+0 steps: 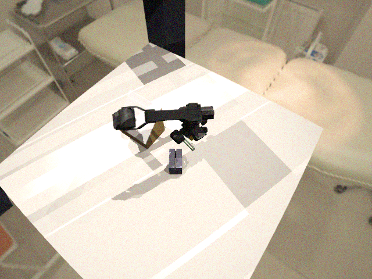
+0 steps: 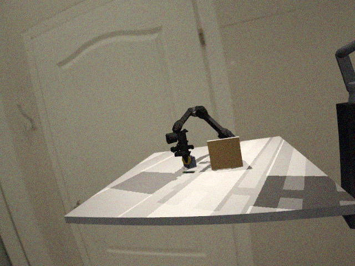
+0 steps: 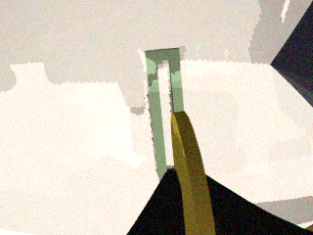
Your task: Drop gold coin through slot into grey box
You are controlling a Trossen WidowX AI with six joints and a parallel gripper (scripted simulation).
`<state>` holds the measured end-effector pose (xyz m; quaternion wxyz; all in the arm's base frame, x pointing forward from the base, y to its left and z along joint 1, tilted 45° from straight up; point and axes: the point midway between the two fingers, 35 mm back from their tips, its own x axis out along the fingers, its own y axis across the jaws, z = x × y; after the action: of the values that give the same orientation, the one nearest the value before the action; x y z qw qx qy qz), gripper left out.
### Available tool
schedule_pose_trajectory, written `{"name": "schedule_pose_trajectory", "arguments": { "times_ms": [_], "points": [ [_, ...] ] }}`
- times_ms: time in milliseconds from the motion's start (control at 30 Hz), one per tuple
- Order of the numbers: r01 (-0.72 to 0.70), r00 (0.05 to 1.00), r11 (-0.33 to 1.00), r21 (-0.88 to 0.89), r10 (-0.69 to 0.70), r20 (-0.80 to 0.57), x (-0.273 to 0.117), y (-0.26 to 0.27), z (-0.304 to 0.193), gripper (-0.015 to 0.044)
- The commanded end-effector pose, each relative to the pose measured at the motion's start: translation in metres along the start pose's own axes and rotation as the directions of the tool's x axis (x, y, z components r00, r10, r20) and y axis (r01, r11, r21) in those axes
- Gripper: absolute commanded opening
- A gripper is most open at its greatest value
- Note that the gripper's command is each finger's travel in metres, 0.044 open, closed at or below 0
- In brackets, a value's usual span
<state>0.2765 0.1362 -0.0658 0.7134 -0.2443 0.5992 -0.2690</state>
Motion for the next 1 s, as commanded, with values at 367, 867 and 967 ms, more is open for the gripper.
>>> {"name": "schedule_pose_trajectory", "arguments": {
  "times_ms": [367,867,967],
  "points": [
    [-0.004,1.0,1.0,0.023,0.004,0.005,-0.037,-0.001,0.0,0.0],
    [-0.006,1.0,0.887,0.461,0.004,0.005,-0.037,0.006,-0.002,0.0],
    [-0.006,1.0,0.836,0.548,0.004,0.005,-0.037,0.008,-0.002,0.0]
  ]
}}
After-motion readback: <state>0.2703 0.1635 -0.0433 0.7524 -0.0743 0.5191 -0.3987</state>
